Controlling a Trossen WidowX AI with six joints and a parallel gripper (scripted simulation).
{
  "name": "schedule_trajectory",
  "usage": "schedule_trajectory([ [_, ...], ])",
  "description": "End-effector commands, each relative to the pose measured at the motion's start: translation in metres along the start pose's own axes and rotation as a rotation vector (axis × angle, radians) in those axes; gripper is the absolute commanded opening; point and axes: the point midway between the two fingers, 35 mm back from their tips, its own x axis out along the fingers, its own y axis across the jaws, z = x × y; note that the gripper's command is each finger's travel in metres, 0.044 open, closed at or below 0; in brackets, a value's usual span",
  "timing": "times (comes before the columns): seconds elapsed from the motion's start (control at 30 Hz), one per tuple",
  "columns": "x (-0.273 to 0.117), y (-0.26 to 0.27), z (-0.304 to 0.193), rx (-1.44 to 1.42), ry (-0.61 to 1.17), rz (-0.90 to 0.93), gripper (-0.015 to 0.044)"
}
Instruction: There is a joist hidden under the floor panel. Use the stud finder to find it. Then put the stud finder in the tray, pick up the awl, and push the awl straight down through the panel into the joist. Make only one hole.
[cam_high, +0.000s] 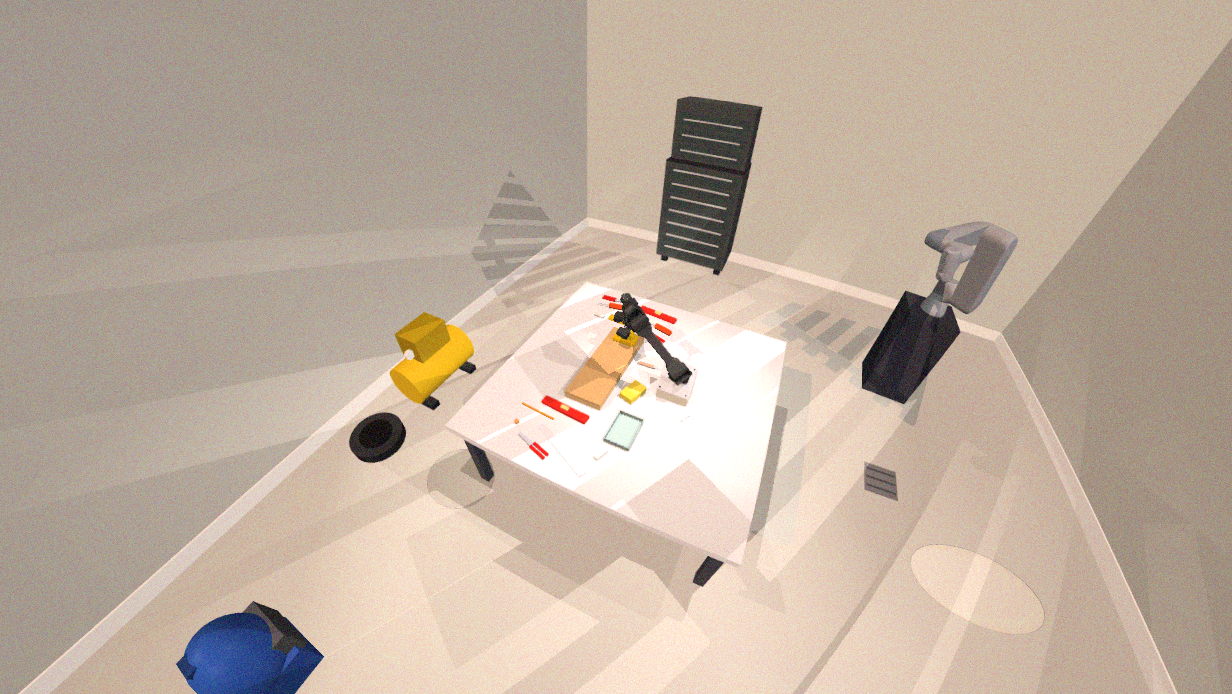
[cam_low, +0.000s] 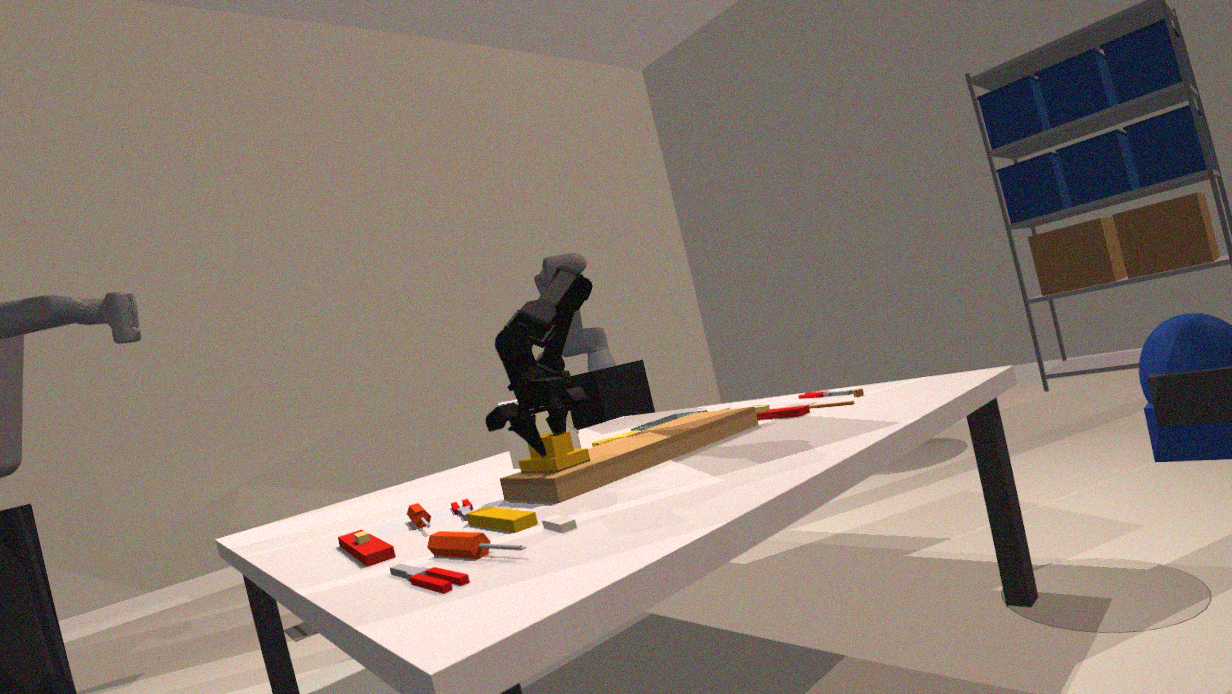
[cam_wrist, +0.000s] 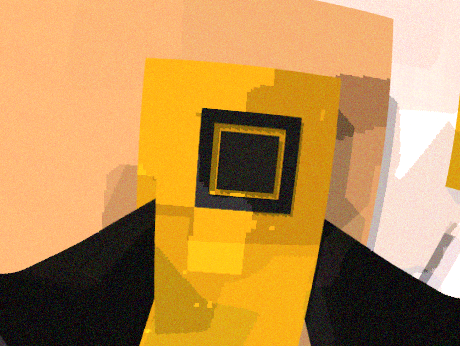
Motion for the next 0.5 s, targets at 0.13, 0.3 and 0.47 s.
schedule_trajectory([
  [0.13, 0.002, 0.021, 0.000, 0.002, 0.001, 0.008, 0.0000],
  [0.3, 0.002, 0.032, 0.000, 0.003, 0.002, 0.009, 0.0000],
  [0.47, 0.002, 0.043, 0.000, 0.003, 0.002, 0.009, 0.0000],
])
